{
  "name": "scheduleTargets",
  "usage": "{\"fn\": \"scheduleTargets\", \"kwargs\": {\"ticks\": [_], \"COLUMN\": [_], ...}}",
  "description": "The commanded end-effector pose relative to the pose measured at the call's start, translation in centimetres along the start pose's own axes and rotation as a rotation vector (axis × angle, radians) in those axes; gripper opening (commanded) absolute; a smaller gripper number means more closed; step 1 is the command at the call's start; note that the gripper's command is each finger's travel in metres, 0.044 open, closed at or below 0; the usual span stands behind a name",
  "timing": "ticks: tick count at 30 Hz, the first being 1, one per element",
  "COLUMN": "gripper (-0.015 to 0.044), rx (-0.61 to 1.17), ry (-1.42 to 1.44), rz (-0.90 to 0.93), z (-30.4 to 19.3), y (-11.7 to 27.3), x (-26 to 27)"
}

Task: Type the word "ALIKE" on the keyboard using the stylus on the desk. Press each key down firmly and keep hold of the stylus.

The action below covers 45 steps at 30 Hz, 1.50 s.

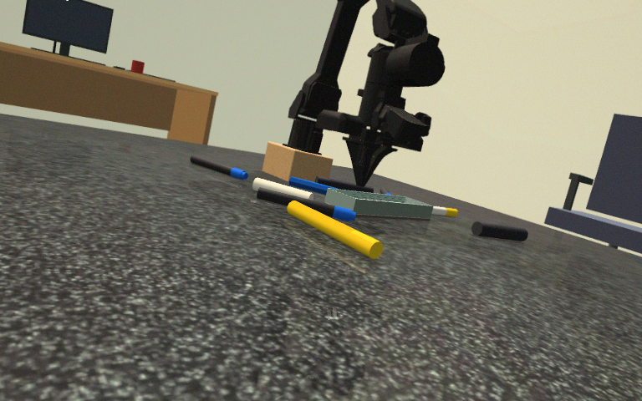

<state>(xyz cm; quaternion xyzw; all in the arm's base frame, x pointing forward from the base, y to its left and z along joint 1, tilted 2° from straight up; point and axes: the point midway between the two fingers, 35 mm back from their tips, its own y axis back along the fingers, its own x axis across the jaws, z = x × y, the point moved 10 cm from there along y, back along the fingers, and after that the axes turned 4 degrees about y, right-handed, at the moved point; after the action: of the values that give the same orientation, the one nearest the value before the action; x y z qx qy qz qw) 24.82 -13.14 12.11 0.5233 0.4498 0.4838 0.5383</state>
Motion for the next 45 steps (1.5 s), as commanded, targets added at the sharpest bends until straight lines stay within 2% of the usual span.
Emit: {"fn": "scheduleTargets", "kwargs": {"ticks": [1,6,20,28,41,43,45], "gripper": [0.0000,0.0000,0.0000,0.0000,0.0000,0.0000,0.0000], "rx": [0.004,0.006,0.006,0.005,0.005,0.005,0.005], "ry": [0.004,0.004,0.004,0.004,0.004,0.004,0.004], "rz": [0.002,0.005,0.005,0.013,0.013,0.013,0.013], "z": [-0.2,-2.9,-2.8,-2.3,-2.4,-2.2,-2.1], "y": [0.0,-0.1,-0.1,0.0,0.0,1.0,3.8], "x": [0.0,2.7,2.9,10.1,10.3,10.3,10.3]}}
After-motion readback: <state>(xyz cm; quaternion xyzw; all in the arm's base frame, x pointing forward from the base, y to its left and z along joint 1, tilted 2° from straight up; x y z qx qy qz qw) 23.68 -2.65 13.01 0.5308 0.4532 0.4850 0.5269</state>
